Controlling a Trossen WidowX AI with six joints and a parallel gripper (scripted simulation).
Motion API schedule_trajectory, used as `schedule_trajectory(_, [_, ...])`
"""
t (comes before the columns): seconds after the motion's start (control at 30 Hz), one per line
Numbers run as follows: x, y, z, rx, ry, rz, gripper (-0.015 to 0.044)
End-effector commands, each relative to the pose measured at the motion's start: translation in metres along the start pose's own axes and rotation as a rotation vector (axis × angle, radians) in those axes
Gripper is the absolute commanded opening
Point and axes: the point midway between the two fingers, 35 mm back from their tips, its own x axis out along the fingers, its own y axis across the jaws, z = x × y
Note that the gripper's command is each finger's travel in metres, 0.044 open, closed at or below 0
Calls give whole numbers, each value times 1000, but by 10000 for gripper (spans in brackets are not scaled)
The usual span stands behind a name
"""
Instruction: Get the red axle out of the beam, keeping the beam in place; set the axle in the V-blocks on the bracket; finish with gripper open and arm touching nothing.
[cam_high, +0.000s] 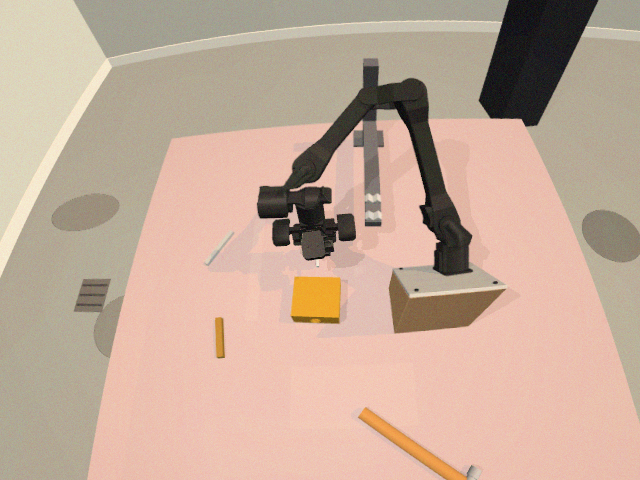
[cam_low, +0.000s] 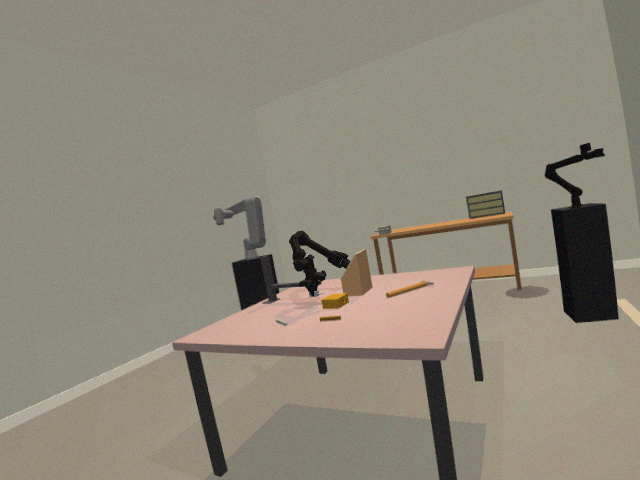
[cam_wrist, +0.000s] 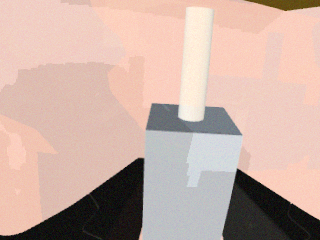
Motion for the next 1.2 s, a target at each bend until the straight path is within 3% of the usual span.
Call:
schedule_trajectory(0.0, [9, 2, 2, -9, 0, 7, 0])
schedule_trajectory(0.77, [45, 5, 0, -10, 6, 7, 0])
schedule_trajectory(1.17, [46, 4, 8, -10, 5, 7, 0])
